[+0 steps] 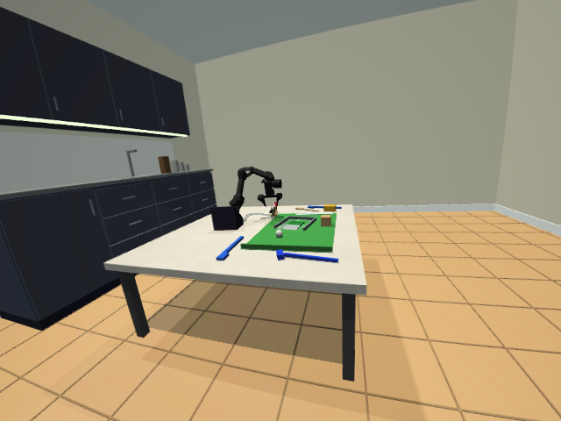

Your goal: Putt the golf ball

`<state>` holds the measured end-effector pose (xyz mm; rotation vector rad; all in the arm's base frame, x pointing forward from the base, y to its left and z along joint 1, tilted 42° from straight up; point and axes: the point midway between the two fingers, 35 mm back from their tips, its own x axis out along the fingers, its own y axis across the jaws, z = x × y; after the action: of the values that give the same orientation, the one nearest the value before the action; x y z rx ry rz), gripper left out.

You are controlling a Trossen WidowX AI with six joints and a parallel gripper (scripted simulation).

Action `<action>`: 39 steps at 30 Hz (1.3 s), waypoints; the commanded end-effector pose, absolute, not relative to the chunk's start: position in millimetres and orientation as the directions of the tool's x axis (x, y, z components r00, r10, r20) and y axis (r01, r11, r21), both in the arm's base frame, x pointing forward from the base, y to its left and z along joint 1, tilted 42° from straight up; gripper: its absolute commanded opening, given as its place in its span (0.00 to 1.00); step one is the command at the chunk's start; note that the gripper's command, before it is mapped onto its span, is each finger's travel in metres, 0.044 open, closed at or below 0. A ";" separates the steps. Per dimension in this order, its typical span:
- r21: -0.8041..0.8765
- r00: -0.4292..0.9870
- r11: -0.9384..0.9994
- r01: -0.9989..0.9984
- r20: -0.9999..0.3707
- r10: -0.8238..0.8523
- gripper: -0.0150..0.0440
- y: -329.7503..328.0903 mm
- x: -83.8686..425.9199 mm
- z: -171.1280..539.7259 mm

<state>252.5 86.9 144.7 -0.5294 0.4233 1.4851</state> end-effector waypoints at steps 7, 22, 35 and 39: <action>-0.056 0.032 0.001 -0.998 -0.548 0.836 1.00 97.6 246.7 133.5; -0.057 0.032 0.001 -0.998 -0.547 0.837 1.00 119.5 247.6 108.7; -0.057 0.032 0.001 -0.998 -0.547 0.837 1.00 130.3 248.5 96.5; -0.057 0.032 0.001 -0.998 -0.546 0.837 1.00 134.5 248.5 92.2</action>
<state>249.3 131.0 96.5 -0.5028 0.4064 1.5049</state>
